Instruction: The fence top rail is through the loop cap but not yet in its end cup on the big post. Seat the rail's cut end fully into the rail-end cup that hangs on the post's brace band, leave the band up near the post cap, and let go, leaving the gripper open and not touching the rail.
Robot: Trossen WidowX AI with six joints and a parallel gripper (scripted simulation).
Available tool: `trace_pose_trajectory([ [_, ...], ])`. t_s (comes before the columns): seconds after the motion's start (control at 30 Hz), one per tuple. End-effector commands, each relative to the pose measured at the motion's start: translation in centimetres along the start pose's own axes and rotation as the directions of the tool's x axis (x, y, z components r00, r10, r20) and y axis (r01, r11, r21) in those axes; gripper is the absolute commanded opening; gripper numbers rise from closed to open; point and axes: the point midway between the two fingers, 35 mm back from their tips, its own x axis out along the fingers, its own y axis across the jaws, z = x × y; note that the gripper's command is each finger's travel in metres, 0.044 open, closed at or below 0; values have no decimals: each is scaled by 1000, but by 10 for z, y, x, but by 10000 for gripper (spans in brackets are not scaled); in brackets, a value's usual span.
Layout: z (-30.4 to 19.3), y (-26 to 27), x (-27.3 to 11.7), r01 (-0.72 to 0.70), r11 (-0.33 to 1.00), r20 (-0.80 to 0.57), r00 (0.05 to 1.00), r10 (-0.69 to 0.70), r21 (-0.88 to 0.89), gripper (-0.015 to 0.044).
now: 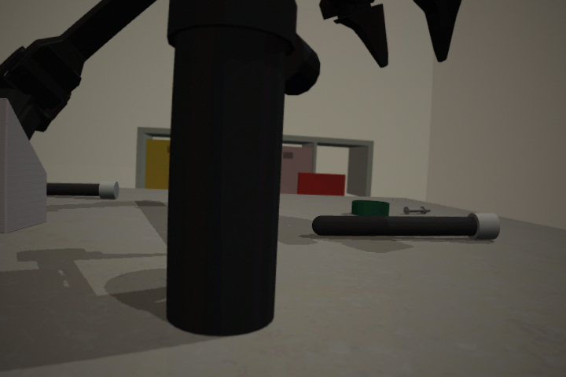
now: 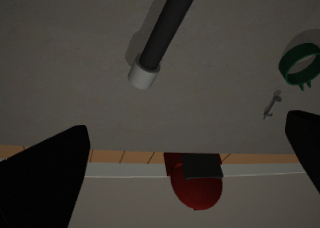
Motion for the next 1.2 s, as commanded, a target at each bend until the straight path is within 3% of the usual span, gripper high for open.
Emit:
trace_pose_trajectory([
  [0.0,0,-1,-1,-2,1000,0,1000,2,-16,426],
  [0.1,5,-10,-14,-24,972,0,1000,25,-234,440],
  [0.23,14,-28,-35,-52,815,1,998,65,-577,440],
  [0.37,27,-46,-53,-54,544,3,995,104,-838,440],
  [0.5,43,-65,-68,-22,199,6,990,142,-980,440],
  [0.6,56,-79,-77,21,-69,9,985,170,-997,440],
  [0.73,70,-93,-84,67,-272,13,980,197,-960,440],
  [1.17,110,-127,-94,230,-799,24,965,261,-555,440],
])
